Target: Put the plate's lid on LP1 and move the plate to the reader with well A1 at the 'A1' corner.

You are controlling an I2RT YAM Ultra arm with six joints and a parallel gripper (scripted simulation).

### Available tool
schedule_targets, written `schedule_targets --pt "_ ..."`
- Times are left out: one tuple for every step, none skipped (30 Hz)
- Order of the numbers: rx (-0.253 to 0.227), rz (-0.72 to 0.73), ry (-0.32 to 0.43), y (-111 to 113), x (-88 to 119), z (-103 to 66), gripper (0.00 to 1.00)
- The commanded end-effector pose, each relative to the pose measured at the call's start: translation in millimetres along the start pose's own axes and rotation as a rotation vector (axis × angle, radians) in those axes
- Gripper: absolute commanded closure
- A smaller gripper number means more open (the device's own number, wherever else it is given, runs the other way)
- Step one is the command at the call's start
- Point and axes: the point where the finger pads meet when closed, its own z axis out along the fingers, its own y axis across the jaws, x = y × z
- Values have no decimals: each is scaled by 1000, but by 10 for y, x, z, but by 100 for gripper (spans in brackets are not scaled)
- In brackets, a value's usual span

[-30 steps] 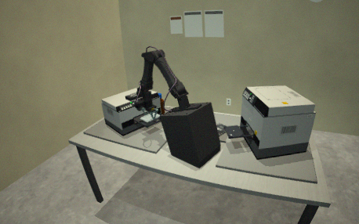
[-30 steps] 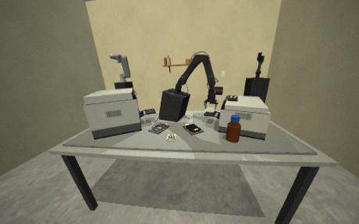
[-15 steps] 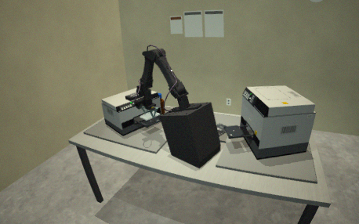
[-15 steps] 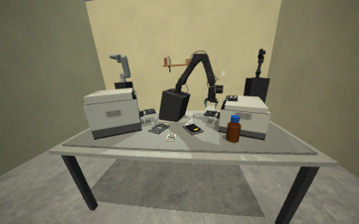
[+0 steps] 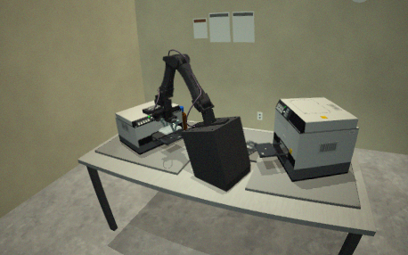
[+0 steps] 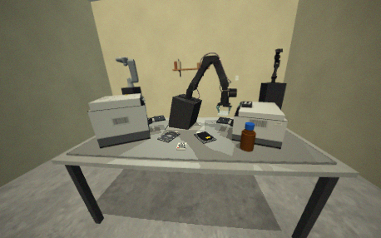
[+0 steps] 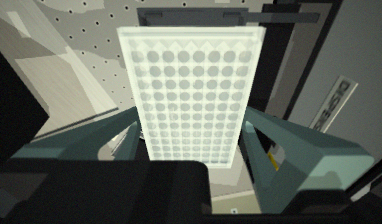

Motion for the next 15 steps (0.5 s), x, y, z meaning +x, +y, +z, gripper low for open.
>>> schedule_targets --pt "51 5 -10 -191 11 -210 14" --pt "50 7 -10 -190 12 -224 14" --pt "49 8 -10 -190 11 -238 14" --pt "47 9 -11 -189 10 -251 14" --pt "46 11 -11 -189 10 -265 14" --pt "44 12 -11 -188 11 -278 14" --pt "44 14 -11 -188 12 -292 14" --pt "43 15 -11 -187 10 -305 14" --pt "43 15 -11 -187 10 -305 14" --pt "43 15 -11 -187 10 -305 14" --pt "42 16 -11 -180 9 -319 14" --pt "40 17 -11 -172 9 -332 14" --pt "38 17 -11 -164 8 -345 14" --pt "36 17 -11 -157 7 -359 14" --pt "35 16 -11 -152 7 -372 14"
